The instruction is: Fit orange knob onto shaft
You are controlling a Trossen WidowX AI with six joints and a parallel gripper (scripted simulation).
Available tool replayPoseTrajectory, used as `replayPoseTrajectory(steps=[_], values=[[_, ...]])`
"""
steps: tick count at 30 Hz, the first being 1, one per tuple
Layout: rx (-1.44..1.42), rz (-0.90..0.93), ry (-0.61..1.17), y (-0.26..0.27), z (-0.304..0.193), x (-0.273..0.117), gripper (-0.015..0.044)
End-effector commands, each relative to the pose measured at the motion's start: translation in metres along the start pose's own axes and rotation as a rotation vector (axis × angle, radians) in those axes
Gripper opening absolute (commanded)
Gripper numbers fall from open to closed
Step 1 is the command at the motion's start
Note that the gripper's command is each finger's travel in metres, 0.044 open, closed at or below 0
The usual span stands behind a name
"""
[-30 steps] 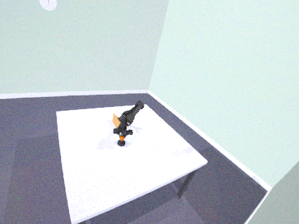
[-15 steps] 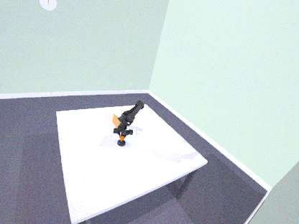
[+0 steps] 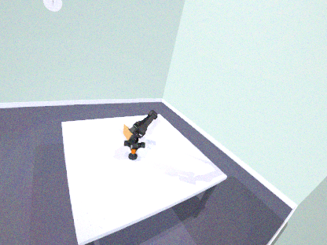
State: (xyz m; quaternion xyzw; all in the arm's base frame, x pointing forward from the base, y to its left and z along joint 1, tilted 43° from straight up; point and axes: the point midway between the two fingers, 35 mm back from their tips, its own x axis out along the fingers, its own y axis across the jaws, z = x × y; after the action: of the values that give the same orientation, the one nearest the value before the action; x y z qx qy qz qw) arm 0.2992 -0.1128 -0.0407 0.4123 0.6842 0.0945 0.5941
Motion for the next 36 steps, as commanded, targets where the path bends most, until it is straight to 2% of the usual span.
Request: replayPoseTrajectory(steps=[1, 36], values=[[0.005, 0.0, -0.001, 0.0002, -0.0006, 0.0001, 0.0], [-0.044, 0.0, -0.001, 0.0002, -0.0006, 0.0012, 0.0]])
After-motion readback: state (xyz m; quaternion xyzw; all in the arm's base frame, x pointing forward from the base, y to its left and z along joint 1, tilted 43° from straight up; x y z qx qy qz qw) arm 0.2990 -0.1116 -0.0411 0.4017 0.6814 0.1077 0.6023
